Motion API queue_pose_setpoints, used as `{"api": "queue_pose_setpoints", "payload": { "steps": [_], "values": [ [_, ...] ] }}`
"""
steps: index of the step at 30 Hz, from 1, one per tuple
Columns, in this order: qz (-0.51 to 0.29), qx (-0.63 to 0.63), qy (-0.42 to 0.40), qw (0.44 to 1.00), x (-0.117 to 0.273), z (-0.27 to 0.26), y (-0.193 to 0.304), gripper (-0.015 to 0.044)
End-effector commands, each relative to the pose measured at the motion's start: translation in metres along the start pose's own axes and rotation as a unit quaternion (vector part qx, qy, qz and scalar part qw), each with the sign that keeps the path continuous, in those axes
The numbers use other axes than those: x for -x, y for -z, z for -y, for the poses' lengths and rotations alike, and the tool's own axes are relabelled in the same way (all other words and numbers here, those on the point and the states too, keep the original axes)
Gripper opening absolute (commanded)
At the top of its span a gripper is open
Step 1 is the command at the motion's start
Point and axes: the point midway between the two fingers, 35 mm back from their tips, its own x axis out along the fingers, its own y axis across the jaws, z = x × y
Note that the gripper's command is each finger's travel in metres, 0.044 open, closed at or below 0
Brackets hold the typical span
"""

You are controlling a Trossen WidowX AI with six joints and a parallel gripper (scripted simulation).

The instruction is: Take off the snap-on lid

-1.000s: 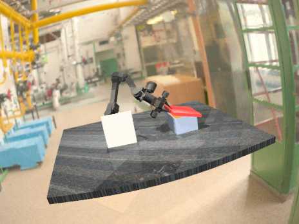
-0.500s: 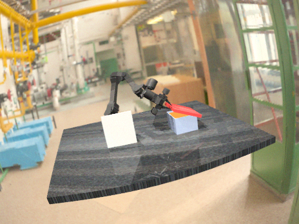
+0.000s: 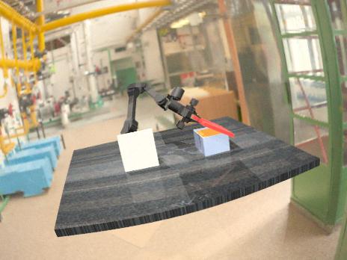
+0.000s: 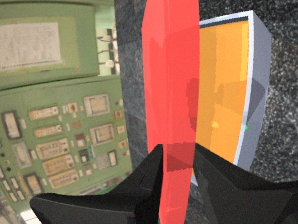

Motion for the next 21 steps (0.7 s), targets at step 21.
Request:
{"api": "queue_pose_setpoints", "payload": {
  "steps": [21],
  "values": [
    [0.0,0.003,-0.004,1.0,0.005,-0.042,0.0,0.0]
  ]
}}
